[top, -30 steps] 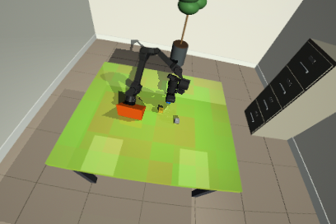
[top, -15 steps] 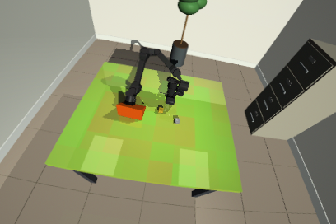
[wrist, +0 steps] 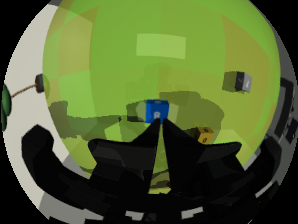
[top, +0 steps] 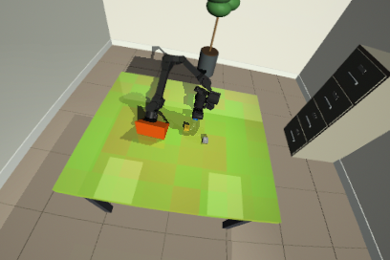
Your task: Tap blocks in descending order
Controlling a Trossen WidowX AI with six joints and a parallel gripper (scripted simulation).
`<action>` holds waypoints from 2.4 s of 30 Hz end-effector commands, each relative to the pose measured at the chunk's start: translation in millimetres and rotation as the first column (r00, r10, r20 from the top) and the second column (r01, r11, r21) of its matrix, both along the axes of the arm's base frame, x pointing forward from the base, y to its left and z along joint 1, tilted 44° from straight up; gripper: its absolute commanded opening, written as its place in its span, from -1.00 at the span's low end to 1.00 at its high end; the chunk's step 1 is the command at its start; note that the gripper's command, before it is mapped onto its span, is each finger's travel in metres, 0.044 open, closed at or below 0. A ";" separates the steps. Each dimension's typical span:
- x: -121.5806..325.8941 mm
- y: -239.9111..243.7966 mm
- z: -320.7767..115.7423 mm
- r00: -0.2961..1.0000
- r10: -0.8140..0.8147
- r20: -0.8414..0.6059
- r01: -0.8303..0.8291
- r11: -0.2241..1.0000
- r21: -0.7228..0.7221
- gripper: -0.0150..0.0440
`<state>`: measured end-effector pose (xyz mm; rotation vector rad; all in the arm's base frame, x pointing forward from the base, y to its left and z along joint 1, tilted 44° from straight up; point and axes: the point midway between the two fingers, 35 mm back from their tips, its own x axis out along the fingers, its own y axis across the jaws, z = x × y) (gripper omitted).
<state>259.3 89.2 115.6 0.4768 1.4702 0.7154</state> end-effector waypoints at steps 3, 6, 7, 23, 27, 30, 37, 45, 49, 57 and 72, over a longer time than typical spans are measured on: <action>4.1 -26.6 26.5 1.000 0.003 0.000 -0.003 1.000 -0.008 -0.42; 4.0 -53.0 54.5 1.000 0.003 -0.001 -0.003 1.000 -0.007 -0.42; 3.5 -57.4 59.4 1.000 0.004 -0.002 -0.004 1.000 -0.006 -0.42; 79.5 -150.1 -25.6 1.000 0.003 0.004 -0.003 1.000 -0.013 -0.42; 85.5 -163.3 -40.9 1.000 0.004 0.005 -0.004 1.000 -0.012 -0.42; 85.7 -161.9 -42.6 1.000 0.004 0.005 -0.004 1.000 -0.012 -0.42; 82.7 -109.3 -98.0 1.000 0.004 0.006 -0.004 1.000 -0.010 -0.42; 82.3 -104.0 -103.6 1.000 0.004 0.006 -0.004 1.000 -0.009 -0.42; 82.2 -99.7 -108.2 1.000 0.004 0.006 -0.004 1.000 -0.009 -0.42; 81.5 -90.9 -117.4 1.000 0.004 0.007 -0.004 1.000 -0.008 -0.42; 82.3 -107.8 -99.5 1.000 0.004 0.006 -0.004 1.000 -0.009 -0.42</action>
